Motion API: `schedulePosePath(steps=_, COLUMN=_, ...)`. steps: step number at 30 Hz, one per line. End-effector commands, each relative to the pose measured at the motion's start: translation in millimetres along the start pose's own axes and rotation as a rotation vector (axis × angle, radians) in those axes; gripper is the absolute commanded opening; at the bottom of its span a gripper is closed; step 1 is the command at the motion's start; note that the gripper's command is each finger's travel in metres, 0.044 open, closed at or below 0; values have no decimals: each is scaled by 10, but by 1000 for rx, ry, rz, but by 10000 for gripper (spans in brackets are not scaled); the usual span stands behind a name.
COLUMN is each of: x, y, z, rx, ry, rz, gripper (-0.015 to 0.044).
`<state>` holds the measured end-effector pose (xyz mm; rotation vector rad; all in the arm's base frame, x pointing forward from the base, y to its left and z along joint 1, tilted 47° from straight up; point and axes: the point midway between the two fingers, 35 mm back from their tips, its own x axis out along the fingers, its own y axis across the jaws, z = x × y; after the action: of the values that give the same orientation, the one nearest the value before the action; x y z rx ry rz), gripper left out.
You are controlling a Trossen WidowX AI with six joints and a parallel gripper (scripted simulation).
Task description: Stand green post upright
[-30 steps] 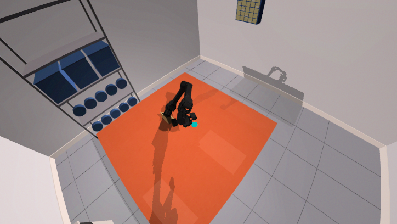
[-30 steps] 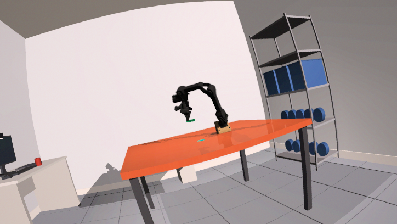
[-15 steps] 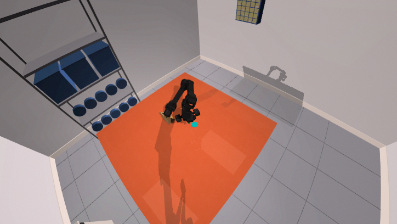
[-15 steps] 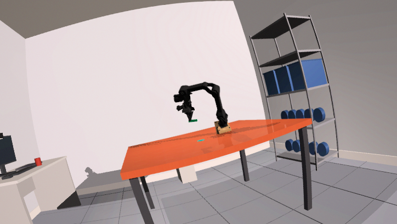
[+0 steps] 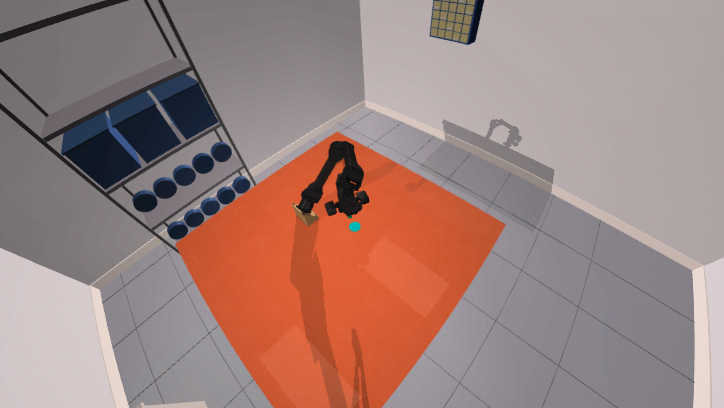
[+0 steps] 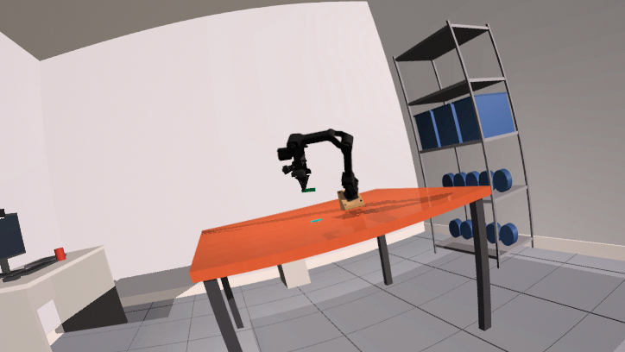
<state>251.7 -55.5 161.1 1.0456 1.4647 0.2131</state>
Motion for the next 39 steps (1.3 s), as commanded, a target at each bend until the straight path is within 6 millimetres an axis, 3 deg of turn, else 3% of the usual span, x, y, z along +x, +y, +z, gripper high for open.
schedulePosePath(steps=1, x=23, y=70, z=-97, rx=9, ry=6, rz=11, gripper=23)
schedulePosePath(steps=12, x=50, y=239, z=-311, rx=11, ry=8, rz=24, gripper=23)
schedulePosePath(steps=39, x=194, y=172, z=-425, rx=-7, ry=-25, rz=-114, gripper=23)
